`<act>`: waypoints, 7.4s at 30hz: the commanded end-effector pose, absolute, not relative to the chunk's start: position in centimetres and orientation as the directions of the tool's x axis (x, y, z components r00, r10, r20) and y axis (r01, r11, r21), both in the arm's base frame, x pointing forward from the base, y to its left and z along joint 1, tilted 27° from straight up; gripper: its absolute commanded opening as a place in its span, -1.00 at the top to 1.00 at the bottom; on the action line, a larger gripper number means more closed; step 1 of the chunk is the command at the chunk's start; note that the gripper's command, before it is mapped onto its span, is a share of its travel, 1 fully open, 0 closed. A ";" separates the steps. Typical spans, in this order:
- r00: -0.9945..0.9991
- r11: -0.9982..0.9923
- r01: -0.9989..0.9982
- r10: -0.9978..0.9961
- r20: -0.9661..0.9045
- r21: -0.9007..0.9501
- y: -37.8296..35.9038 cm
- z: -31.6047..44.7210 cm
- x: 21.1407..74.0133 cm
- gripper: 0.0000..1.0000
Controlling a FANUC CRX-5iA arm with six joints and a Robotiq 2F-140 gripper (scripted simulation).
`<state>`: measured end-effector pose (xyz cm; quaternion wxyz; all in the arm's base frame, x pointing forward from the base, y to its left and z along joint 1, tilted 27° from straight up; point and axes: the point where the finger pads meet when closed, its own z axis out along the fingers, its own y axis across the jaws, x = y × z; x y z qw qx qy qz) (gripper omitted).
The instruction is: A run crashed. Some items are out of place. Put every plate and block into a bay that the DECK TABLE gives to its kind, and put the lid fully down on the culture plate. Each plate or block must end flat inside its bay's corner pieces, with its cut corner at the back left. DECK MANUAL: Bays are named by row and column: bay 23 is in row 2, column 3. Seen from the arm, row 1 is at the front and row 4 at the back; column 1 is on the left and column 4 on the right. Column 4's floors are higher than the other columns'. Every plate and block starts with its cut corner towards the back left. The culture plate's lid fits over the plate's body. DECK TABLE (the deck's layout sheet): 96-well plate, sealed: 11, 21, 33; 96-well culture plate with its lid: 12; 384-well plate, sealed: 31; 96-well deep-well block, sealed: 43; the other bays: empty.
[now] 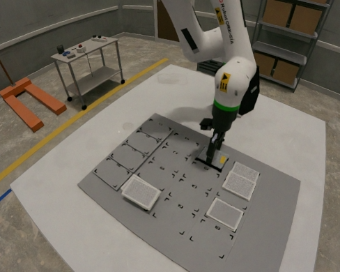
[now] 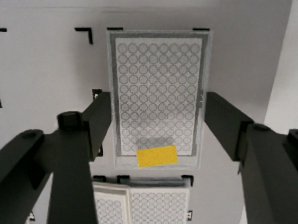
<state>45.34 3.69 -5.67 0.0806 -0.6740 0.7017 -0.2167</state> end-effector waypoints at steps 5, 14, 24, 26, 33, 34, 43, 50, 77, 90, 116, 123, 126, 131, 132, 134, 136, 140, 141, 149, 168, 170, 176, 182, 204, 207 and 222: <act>-0.078 -0.003 -0.910 -0.981 0.179 -0.414 3.7 -5.7 45.4 0.80; -0.078 -0.003 -0.910 -0.981 0.179 -0.414 3.7 -5.7 45.4 0.80; -0.078 -0.003 -0.910 -0.981 0.179 -0.414 3.7 -5.8 45.4 0.80; -0.078 -0.003 -0.910 -0.981 0.179 -0.414 3.7 -5.8 45.4 0.80; -0.078 -0.003 -0.910 -0.981 0.179 -0.414 3.7 -5.8 45.5 0.80; -0.078 -0.003 -0.910 -0.981 0.179 -0.414 3.7 -5.8 45.5 0.80; -0.078 -0.003 -0.910 -0.981 0.179 -0.414 3.7 -5.9 45.5 0.80; -0.078 -0.003 -0.910 -0.981 0.179 -0.414 3.7 -5.9 45.5 0.80; -0.078 -0.003 -0.910 -0.981 0.179 -0.414 3.6 -6.1 45.6 0.80; -0.078 -0.003 -0.910 -0.981 0.179 -0.414 3.6 -6.1 45.6 0.80; -0.078 -0.003 -0.910 -0.981 0.179 -0.414 3.6 -6.2 45.7 0.80; -0.078 -0.003 -0.910 -0.981 0.179 -0.414 3.6 -6.3 45.7 0.80; -0.078 -0.003 -0.910 -0.981 0.179 -0.414 3.6 -6.3 45.7 0.80; -0.078 -0.003 -0.910 -0.981 0.179 -0.414 3.6 -6.3 45.7 0.80; -0.078 -0.003 -0.910 -0.981 0.179 -0.414 3.6 -6.3 45.7 0.80; -0.078 -0.003 -0.910 -0.981 0.179 -0.414 3.6 -6.3 45.7 0.80; -0.078 -0.003 -0.910 -0.981 0.179 -0.414 3.6 -6.4 45.7 0.80; -0.078 -0.003 -0.910 -0.981 0.179 -0.414 3.6 -6.4 45.7 0.80; -0.078 -0.003 -0.910 -0.981 0.179 -0.414 3.6 -6.4 45.7 0.80; -0.078 -0.003 -0.910 -0.981 0.179 -0.414 3.5 -6.4 45.7 0.80; -0.078 -0.003 -0.910 -0.981 0.179 -0.414 3.5 -6.5 45.8 0.80; -0.078 -0.003 -0.910 -0.981 0.179 -0.414 3.5 -6.5 45.8 0.80; -0.078 -0.003 -0.910 -0.981 0.179 -0.414 3.5 -6.6 45.8 0.80; -0.078 -0.003 -0.910 -0.981 0.179 -0.414 3.5 -6.6 45.8 0.80; -0.078 -0.003 -0.910 -0.981 0.179 -0.414 3.5 -6.7 45.9 -0.21; -0.078 -0.003 -0.910 -0.981 0.179 -0.414 3.5 -6.7 45.9 -0.21; -0.078 -0.003 -0.910 -0.981 0.179 -0.414 3.5 -6.8 45.9 -0.21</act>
